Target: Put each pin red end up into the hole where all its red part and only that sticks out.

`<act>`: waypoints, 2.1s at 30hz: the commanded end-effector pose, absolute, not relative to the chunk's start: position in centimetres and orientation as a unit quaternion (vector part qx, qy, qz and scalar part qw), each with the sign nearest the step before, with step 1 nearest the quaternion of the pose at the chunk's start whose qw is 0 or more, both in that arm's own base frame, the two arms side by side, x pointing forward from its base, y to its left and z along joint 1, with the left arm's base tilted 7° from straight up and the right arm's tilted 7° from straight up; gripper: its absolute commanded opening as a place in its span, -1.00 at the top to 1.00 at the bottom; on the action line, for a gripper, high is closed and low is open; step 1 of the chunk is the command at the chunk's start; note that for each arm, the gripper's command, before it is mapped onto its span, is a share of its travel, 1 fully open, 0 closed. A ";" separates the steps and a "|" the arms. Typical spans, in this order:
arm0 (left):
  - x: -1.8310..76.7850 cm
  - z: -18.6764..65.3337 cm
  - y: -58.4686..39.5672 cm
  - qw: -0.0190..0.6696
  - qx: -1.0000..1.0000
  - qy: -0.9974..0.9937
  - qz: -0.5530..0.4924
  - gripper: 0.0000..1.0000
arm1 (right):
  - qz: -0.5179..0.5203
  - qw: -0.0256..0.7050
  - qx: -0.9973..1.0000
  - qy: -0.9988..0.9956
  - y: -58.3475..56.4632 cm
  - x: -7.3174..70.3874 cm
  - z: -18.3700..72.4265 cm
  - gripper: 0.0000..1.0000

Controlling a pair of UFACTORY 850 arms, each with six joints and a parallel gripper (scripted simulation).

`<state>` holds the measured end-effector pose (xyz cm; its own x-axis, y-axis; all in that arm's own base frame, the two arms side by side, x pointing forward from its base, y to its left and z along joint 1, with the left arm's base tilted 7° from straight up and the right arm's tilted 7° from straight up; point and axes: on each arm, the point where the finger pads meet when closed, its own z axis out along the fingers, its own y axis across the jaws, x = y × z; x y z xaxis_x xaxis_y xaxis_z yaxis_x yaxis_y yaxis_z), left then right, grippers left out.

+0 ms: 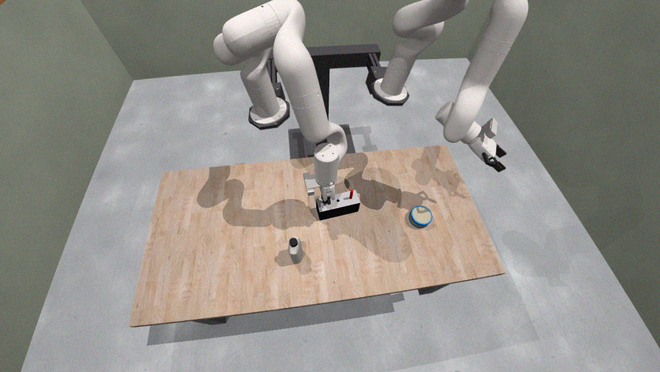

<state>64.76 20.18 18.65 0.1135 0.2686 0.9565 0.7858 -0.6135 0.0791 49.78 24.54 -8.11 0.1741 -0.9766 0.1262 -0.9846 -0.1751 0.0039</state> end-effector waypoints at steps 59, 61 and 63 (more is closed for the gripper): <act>64.8 18.8 20.2 0.234 -0.708 -0.372 -0.553 -1.00 | 0.048 0.042 0.765 -0.641 24.4 49.9 -8.8 1.00; 64.8 18.8 20.2 0.234 -0.708 -0.372 -0.553 -1.00 | 0.048 0.042 0.765 -0.641 24.4 49.9 -8.8 1.00; 64.8 18.8 20.2 0.234 -0.708 -0.372 -0.553 -1.00 | 0.048 0.041 0.765 -0.641 24.5 49.9 -8.8 1.00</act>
<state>64.76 20.18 18.65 0.1135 0.2686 0.9565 0.7858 -0.6135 0.0791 49.82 24.36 -8.86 0.1743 -0.9765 0.1271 -0.9845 -0.1751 0.0046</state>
